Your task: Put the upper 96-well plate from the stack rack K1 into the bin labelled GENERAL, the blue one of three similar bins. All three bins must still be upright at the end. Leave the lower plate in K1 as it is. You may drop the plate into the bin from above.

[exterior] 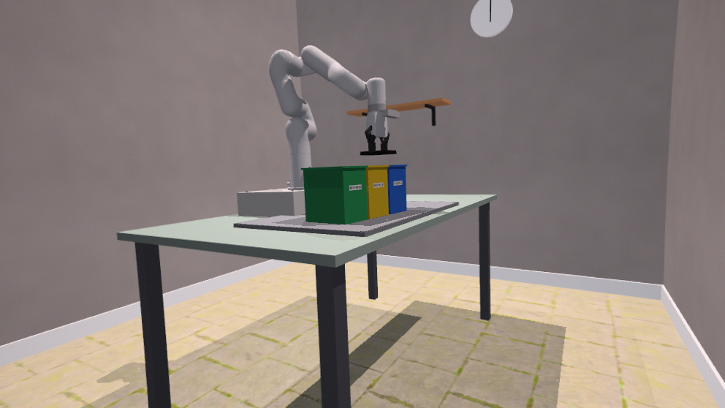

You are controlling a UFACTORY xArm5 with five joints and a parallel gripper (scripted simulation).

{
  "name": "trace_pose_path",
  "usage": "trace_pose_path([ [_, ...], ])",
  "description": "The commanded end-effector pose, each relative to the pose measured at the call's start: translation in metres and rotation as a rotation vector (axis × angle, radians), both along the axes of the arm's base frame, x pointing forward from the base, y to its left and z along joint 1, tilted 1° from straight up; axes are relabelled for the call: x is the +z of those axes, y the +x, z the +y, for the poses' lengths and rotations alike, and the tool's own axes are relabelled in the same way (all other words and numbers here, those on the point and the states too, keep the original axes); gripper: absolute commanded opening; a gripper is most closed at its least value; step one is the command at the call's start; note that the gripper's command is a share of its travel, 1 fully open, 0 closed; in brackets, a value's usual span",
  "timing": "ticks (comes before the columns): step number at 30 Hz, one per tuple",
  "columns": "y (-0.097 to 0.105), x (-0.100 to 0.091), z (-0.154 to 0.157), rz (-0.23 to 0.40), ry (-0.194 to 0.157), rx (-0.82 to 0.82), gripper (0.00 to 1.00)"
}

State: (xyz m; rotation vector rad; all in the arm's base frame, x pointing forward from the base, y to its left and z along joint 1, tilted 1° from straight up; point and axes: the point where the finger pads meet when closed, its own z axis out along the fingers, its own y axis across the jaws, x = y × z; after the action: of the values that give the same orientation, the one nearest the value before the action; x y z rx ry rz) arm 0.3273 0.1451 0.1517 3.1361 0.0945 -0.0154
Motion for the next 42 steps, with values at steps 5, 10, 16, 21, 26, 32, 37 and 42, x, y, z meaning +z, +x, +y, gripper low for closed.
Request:
trace_pose_path([
  [5, 0.017, -0.001, -0.02, -0.002, 0.002, 0.0, 0.0],
  [10, 0.027, -0.002, -0.034, -0.002, 0.002, 0.0, 0.0],
  [16, 0.035, -0.003, -0.044, -0.002, 0.002, 0.0, 0.0],
  [21, 0.045, -0.004, -0.058, -0.001, 0.002, 0.0, 0.0],
  [26, 0.055, -0.005, -0.071, -0.001, 0.003, 0.0, 0.0],
  [32, 0.063, -0.006, -0.082, -0.001, 0.003, 0.0, 0.0],
  [37, 0.068, -0.007, -0.089, 0.0, 0.003, 0.0, 0.0],
  [42, 0.068, -0.007, -0.089, 0.0, 0.003, 0.0, 0.0],
])
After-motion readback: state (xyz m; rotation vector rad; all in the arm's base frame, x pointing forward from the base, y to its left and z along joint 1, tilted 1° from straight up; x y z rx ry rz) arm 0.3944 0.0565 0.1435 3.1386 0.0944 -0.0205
